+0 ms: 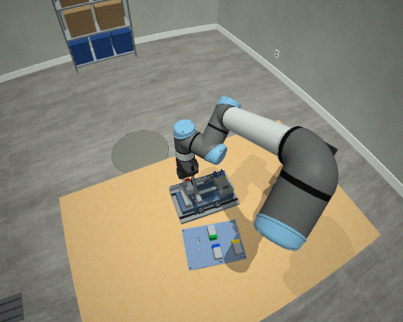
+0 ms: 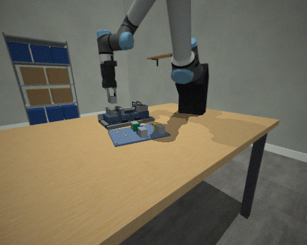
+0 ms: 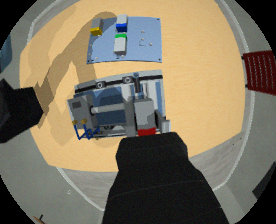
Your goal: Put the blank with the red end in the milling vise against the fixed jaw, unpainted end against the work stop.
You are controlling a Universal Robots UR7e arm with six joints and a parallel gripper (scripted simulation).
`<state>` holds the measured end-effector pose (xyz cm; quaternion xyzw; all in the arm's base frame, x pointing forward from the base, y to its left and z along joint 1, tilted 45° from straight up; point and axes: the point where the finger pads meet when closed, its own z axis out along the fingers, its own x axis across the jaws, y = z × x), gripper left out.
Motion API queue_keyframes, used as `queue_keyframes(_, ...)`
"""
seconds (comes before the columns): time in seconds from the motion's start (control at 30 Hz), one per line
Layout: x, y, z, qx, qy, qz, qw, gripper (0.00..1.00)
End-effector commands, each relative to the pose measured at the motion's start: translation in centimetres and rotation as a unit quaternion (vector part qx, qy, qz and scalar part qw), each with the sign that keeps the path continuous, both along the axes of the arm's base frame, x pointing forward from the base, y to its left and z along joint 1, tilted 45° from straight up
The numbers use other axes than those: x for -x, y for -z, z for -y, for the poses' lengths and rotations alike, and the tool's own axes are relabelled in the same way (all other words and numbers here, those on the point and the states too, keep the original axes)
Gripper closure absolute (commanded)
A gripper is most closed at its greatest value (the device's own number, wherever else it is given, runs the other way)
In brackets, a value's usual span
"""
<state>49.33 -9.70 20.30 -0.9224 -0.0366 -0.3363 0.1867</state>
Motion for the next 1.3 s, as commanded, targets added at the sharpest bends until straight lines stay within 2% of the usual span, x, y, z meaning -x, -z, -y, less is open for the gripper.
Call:
queue_keyframes(0.0, 0.12, 0.07, -0.25, 0.000, -0.001, 0.000, 1.000, 1.00)
queue_keyframes(1.27, 0.46, 0.16, -0.61, 0.000, -0.001, 0.000, 1.000, 1.00)
